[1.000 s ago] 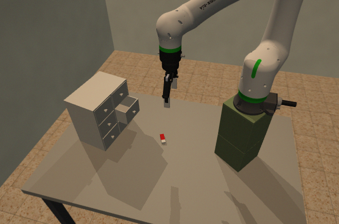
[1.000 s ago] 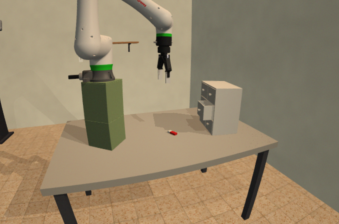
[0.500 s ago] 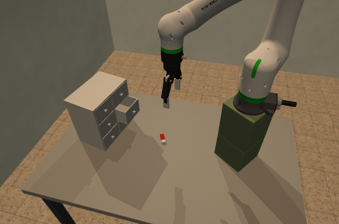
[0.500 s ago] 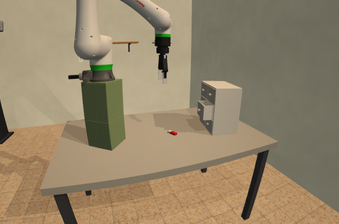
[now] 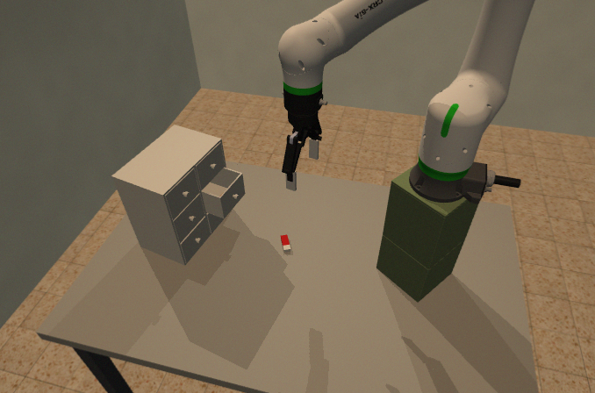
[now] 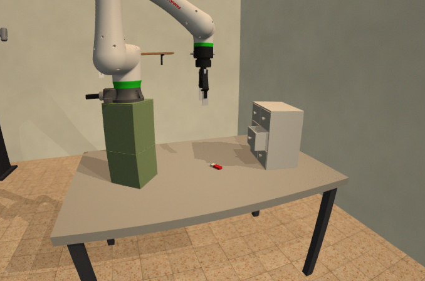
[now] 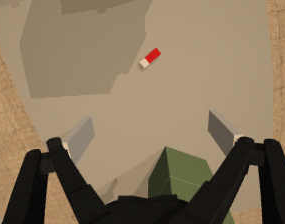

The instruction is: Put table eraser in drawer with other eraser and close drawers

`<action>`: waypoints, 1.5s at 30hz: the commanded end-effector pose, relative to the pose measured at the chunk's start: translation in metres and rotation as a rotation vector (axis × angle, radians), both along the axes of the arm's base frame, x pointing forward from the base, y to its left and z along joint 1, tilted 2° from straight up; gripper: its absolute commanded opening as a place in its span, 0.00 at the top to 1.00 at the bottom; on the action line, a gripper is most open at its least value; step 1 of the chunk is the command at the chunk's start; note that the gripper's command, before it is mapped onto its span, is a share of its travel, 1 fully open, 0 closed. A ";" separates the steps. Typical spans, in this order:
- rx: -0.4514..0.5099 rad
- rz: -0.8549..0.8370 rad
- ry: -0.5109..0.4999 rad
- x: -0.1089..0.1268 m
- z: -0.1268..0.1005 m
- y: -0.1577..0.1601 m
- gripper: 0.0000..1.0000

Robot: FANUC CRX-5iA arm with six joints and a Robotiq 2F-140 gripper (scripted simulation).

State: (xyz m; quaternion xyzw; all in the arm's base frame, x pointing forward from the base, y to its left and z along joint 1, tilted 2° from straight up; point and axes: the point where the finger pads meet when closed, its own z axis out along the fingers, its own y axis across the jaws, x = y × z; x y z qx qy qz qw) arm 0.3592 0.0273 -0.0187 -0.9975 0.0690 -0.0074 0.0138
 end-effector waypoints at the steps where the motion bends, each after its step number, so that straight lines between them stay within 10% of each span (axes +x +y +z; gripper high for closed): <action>1: 0.000 -0.002 0.000 0.000 0.000 0.000 0.00; 22: 0.037 0.011 -0.007 0.006 0.003 0.015 0.00; 45: 0.609 0.245 -0.277 0.122 0.096 0.217 0.00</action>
